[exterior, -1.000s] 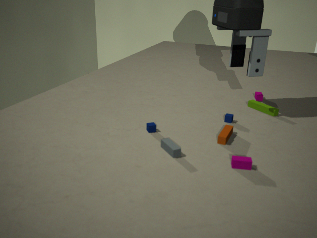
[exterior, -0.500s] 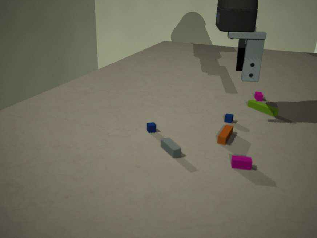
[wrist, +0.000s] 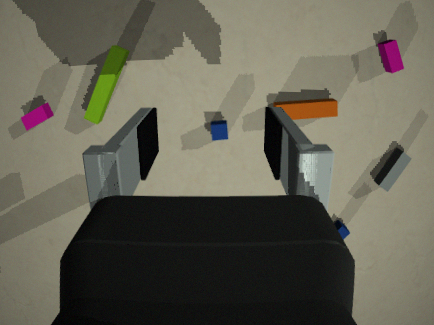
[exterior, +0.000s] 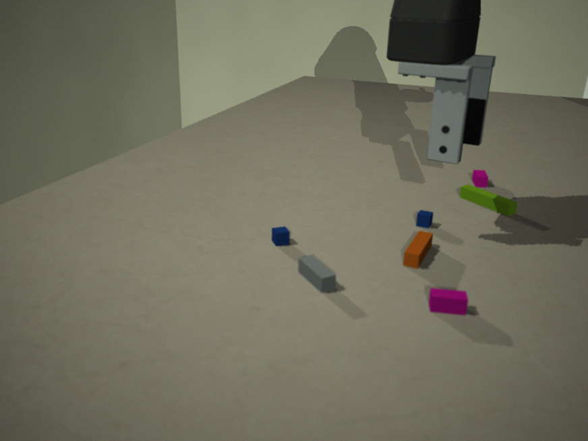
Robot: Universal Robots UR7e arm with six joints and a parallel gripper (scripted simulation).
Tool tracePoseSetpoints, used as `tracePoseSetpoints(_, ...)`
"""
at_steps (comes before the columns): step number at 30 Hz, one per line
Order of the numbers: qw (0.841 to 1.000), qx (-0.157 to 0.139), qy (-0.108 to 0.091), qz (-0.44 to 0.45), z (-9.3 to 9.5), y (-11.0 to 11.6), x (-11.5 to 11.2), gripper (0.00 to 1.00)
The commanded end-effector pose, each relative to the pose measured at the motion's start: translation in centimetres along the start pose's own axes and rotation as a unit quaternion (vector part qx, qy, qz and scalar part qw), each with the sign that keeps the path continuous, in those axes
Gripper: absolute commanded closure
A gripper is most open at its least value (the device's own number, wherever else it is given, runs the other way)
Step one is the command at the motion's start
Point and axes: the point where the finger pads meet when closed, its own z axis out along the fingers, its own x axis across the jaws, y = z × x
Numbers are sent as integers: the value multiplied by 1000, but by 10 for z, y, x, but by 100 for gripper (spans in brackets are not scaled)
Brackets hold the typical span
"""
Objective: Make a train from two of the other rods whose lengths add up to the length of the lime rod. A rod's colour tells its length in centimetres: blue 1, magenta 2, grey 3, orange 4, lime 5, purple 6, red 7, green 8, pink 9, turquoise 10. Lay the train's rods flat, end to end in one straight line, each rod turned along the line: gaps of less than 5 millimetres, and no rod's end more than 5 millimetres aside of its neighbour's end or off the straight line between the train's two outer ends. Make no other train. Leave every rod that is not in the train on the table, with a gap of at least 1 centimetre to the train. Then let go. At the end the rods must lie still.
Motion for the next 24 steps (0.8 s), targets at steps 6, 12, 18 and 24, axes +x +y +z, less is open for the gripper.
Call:
tracePoseSetpoints(6, 988, -3, -5, 153, 0, -3, 22, 0)
tracePoseSetpoints(12, 969, -3, -5, 245, 0, -4, 35, 0)
tracePoseSetpoints(18, 950, -4, -5, 311, 0, -5, 44, 0)
tracePoseSetpoints(24, 914, -4, -4, 405, 0, -5, 57, 0)
